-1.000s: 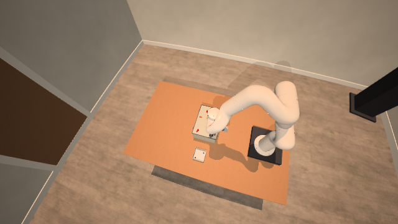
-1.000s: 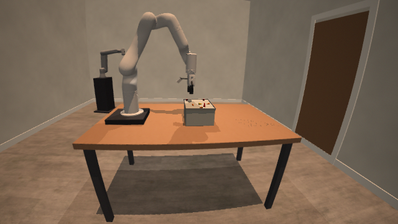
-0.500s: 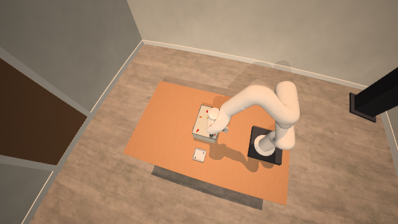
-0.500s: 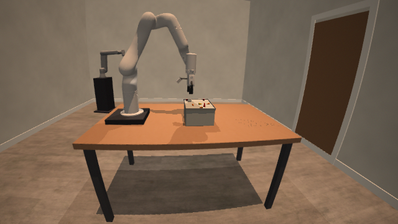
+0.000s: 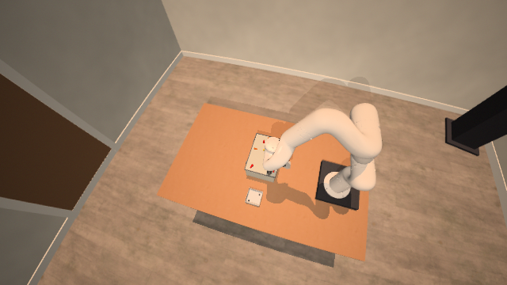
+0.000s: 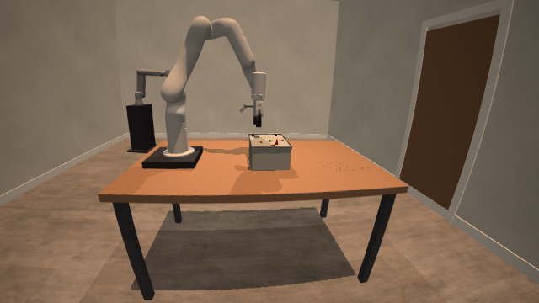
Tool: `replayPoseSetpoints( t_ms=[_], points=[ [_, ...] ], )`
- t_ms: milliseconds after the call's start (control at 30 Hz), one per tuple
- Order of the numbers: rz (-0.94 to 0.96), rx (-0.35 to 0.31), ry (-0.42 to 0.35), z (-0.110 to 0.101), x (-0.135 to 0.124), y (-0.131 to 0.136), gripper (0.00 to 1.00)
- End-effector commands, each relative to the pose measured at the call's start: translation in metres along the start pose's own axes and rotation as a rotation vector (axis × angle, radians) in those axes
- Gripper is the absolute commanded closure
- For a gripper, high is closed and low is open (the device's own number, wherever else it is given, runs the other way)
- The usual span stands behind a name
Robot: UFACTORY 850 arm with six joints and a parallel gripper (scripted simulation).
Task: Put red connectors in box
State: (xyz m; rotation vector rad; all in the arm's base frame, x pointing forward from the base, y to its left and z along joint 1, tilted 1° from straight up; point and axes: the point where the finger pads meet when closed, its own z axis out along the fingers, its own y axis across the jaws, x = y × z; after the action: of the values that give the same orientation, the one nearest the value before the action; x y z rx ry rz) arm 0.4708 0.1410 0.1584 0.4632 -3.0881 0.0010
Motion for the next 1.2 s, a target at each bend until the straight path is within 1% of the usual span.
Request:
replayPoseSetpoints(
  t_ms=[0, 767, 867, 933, 1167],
  points=[
    [0.0, 0.0, -0.002, -0.001, -0.001, 0.0, 0.0],
    [0.011, 0.0, -0.002, -0.002, -0.001, -0.001, 0.0],
    [0.075, 0.0, -0.002, -0.006, -0.004, -0.004, 0.0],
    [0.075, 0.0, -0.002, -0.006, -0.004, -0.004, 0.0],
    [0.406, -0.001, -0.002, -0.029, -0.017, -0.025, 0.0]
  ],
)
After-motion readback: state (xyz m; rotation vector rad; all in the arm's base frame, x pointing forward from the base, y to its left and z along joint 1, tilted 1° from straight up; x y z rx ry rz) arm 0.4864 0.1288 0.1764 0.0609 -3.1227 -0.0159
